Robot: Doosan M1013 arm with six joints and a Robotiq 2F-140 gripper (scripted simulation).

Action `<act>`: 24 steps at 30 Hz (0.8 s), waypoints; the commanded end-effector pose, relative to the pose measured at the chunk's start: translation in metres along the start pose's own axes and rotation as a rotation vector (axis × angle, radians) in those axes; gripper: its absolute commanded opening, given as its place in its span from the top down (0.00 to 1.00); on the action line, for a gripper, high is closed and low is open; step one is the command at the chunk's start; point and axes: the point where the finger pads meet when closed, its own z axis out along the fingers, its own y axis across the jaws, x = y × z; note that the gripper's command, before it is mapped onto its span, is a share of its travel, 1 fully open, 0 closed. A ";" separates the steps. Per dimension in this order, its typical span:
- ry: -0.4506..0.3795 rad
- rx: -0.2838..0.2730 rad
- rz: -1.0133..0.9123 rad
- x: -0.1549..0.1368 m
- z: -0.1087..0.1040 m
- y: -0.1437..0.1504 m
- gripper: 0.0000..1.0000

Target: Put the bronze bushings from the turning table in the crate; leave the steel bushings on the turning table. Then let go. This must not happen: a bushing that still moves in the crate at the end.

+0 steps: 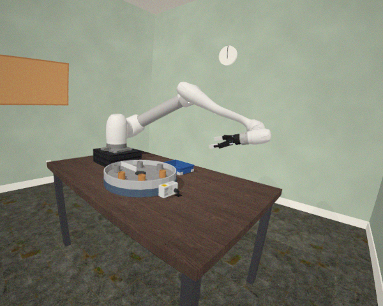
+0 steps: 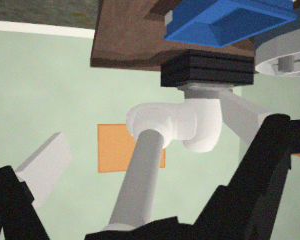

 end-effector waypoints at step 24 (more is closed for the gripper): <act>0.059 0.028 -0.001 -0.015 0.000 0.025 0.00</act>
